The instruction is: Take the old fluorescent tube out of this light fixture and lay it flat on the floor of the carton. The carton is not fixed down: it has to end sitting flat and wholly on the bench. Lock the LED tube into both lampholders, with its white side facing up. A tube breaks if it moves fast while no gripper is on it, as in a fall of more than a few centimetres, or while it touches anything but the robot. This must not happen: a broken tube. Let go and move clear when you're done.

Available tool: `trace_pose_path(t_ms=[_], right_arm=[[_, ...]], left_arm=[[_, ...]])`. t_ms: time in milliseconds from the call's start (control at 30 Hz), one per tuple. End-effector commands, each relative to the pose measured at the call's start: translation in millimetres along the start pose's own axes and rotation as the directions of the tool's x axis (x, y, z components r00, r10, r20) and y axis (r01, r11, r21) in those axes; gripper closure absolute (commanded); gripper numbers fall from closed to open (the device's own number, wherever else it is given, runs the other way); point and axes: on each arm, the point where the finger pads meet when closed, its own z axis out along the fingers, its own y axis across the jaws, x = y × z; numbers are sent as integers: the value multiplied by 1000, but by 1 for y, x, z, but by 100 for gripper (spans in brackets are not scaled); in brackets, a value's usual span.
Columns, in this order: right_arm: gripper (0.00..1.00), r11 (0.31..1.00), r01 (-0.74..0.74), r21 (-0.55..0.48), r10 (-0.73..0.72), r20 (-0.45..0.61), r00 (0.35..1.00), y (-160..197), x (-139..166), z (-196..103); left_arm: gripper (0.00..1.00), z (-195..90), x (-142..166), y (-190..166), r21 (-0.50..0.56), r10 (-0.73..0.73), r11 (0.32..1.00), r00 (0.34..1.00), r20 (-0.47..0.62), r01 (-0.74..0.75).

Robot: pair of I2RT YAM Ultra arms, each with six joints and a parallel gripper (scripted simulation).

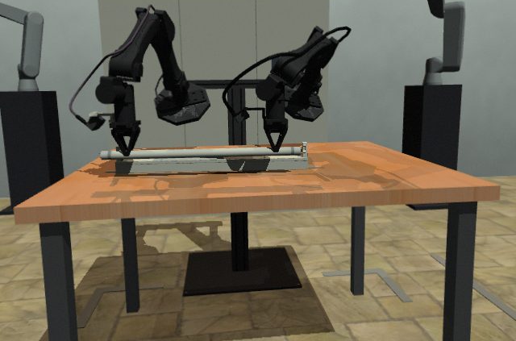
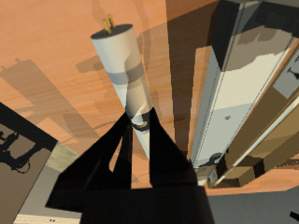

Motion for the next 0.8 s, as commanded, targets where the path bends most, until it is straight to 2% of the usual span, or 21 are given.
trace_pose_path(t_ms=[0,167,200,700,767], right_arm=[[89,999,1,-37,1,36,999,11,-11,-26],[89,1000,-2,-27,3,19,1000,8,-7,-24],[89,999,1,-45,0,26,1000,12,-9,-33],[89,999,2,-40,-1,38,999,10,-10,-51],[89,1000,0,-28,0,11,1000,7,-5,-58]], left_arm=[[89,-34,-4,11,-41,-8,999,1000,24,9],[89,-34,-5,9,-35,-5,999,1000,22,6],[89,-42,-3,12,-45,-11,999,1000,28,12],[89,-59,-4,11,-44,-9,999,1000,29,11],[89,-68,0,8,-35,-10,999,1000,22,11]])
